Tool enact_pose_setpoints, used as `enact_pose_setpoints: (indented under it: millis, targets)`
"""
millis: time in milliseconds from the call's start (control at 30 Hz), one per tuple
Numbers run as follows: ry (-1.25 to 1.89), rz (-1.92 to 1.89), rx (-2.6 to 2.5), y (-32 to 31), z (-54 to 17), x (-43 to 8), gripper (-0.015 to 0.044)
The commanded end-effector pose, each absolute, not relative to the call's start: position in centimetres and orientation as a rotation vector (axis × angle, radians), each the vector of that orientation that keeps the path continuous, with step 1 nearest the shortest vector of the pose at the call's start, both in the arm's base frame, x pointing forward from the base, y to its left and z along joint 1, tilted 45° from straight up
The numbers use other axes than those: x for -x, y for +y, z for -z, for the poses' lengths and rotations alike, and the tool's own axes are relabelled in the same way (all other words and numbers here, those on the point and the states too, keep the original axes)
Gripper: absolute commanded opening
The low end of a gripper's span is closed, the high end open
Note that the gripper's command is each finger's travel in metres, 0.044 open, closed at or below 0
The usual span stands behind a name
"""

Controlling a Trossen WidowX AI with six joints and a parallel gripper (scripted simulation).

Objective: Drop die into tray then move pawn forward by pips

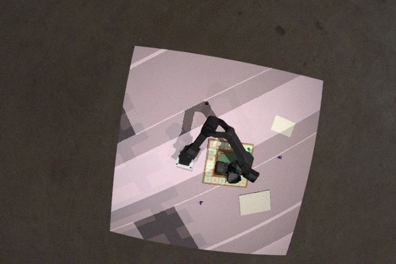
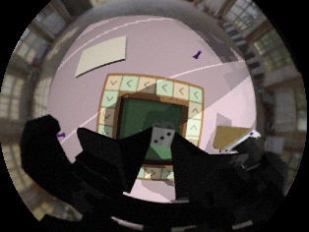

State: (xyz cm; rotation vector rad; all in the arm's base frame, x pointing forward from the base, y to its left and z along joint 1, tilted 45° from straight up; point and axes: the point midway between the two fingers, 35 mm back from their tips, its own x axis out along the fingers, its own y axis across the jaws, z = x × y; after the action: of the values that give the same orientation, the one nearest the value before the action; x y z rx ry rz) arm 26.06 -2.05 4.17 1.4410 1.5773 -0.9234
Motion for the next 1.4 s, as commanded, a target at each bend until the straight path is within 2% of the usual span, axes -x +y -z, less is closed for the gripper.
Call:
enact_pose_setpoints:
  millis: [0, 433, 700, 1167, 1367]
  targets:
    - [1.492, 1.002, -1.366, -2.0, -4.0, -25.9, 0.0]
    - [1.103, 1.162, -1.197, -1.9, -3.9, -25.9, 0.0]
    - [1.096, 1.162, -1.196, -2.1, -8.3, -26.9, 0.0]
    - [1.097, 1.152, -1.198, -2.0, -8.1, -26.9, 0.0]
    - [1.097, 1.152, -1.198, -2.0, -8.1, -26.9, 0.0157]
